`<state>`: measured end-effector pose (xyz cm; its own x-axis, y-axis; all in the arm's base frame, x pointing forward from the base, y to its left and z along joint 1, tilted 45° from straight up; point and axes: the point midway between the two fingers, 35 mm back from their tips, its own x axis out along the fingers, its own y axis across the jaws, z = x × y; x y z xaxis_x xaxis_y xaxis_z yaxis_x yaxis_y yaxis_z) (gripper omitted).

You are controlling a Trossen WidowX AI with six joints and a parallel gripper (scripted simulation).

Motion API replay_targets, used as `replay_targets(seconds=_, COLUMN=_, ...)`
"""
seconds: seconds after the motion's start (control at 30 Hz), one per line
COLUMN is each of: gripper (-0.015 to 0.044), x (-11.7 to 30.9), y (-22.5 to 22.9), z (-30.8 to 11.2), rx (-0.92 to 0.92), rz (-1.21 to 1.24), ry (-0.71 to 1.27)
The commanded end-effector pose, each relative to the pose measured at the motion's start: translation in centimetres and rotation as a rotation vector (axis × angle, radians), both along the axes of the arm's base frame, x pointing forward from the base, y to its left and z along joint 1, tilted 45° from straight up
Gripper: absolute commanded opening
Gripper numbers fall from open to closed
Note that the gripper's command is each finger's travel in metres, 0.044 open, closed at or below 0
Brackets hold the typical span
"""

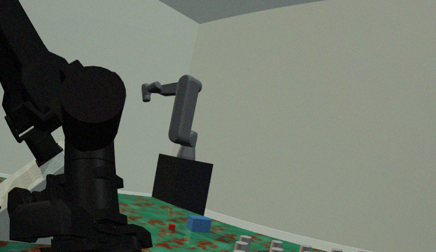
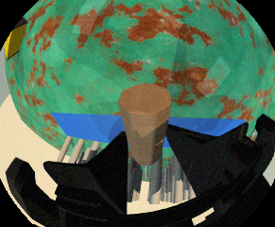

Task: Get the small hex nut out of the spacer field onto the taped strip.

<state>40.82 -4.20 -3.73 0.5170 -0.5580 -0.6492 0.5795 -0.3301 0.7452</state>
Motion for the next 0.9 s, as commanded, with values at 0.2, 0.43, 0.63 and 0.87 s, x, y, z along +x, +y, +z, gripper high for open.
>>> replay_targets(seconds=0.2, gripper=0.0000, x=0.3, y=-0.4, z=-0.3, rx=0.000, rz=-0.002, ry=-0.011)
replay_targets(seconds=0.43, gripper=0.0000, x=0.3, y=-0.7, z=-0.9, rx=0.000, rz=0.002, ry=-0.007)
replay_targets(seconds=0.63, gripper=0.0000, x=0.2, y=-1.0, z=-1.3, rx=-0.001, rz=0.004, ry=-0.005)
replay_targets(seconds=0.87, gripper=0.0000, x=0.1, y=-1.2, z=-1.2, rx=-0.001, rz=0.003, ry=-0.005)
